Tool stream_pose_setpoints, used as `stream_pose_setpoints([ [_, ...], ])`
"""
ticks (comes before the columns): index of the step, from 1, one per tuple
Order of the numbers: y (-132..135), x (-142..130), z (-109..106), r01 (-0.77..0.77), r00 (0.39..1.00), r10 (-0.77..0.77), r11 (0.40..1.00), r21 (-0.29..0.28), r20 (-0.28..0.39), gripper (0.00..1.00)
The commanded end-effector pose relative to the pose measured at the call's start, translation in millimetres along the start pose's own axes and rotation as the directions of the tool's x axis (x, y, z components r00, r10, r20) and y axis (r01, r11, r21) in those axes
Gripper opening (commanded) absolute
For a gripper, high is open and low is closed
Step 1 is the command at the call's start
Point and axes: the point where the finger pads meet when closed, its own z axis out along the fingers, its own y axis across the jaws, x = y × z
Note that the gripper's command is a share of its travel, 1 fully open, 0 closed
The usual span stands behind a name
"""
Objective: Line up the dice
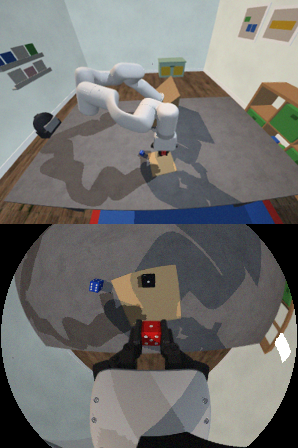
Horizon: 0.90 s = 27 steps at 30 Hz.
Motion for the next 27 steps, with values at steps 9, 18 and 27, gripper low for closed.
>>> stream_pose_setpoints([
  [9,-3,-1,-2,0.023,1.0,-0.023,1.0,-0.01,0.003,0.21],
  [18,-3,-1,14,0.023,1.0,-0.023,1.0,-0.011,0.003,0.21],
  [27,-3,-1,45,0.023,1.0,-0.023,1.0,-0.011,0.003,0.21],
])
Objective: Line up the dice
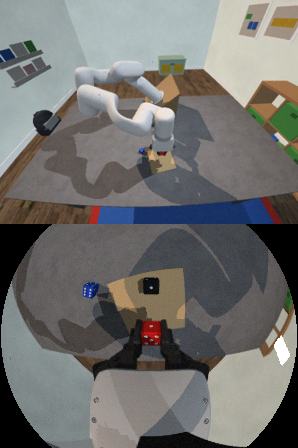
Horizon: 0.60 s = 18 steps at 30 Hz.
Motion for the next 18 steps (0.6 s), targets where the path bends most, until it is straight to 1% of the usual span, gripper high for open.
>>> stream_pose_setpoints([
  [1,1,-3,17,0.0,1.0,0.0,1.0,-0.003,0.007,0.21],
  [6,1,-3,40,0.0,1.0,0.0,1.0,-0.003,0.007,0.21],
  [10,1,-3,53,0.0,1.0,0.0,1.0,-0.003,0.007,0.21],
  [14,1,-3,59,0.0,1.0,0.0,1.0,-0.003,0.007,0.21],
  [18,1,-3,60,0.0,1.0,0.0,1.0,-0.003,0.007,0.21],
])
